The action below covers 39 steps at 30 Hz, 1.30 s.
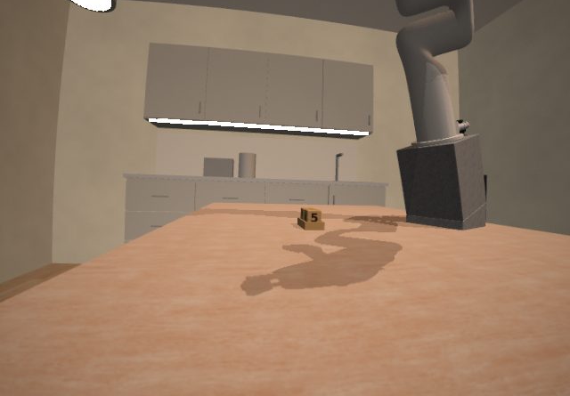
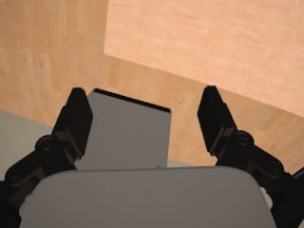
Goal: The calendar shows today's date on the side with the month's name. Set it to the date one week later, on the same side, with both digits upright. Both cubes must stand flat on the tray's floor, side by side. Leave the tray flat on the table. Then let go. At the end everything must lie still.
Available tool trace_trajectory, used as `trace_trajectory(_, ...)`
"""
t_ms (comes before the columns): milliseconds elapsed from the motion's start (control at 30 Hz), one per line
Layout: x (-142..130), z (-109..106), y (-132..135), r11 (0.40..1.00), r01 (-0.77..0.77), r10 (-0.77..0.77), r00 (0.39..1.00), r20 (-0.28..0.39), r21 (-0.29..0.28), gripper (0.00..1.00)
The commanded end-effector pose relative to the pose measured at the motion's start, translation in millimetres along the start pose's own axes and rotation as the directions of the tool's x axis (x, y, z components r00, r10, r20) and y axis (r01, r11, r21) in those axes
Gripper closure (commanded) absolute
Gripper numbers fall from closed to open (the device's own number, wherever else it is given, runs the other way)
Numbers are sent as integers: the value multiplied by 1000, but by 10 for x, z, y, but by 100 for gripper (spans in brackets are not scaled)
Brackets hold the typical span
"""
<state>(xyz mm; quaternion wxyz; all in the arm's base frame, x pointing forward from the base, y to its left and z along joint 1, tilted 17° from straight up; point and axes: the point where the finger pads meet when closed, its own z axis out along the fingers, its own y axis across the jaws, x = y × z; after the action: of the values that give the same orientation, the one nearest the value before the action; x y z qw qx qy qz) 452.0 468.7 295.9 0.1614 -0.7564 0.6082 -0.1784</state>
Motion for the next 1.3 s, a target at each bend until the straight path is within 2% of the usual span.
trace_trajectory(0, 477, 209, -70, 1000, 2, -1, 1000, -13, 4, 0)
trace_trajectory(400, 477, 209, -70, 1000, 2, -1, 1000, -13, 4, 0)
trace_trajectory(467, 1083, 477, -44, 1000, 2, -2, 1000, -22, -3, 0)
trace_trajectory(933, 1083, 477, -44, 1000, 2, -2, 1000, -22, -3, 0)
trace_trajectory(1000, 1706, 737, 87, 1000, -10, 10, 1000, -21, -17, 0)
trace_trajectory(1267, 1734, 749, 93, 1000, -10, 10, 1000, -21, -17, 0)
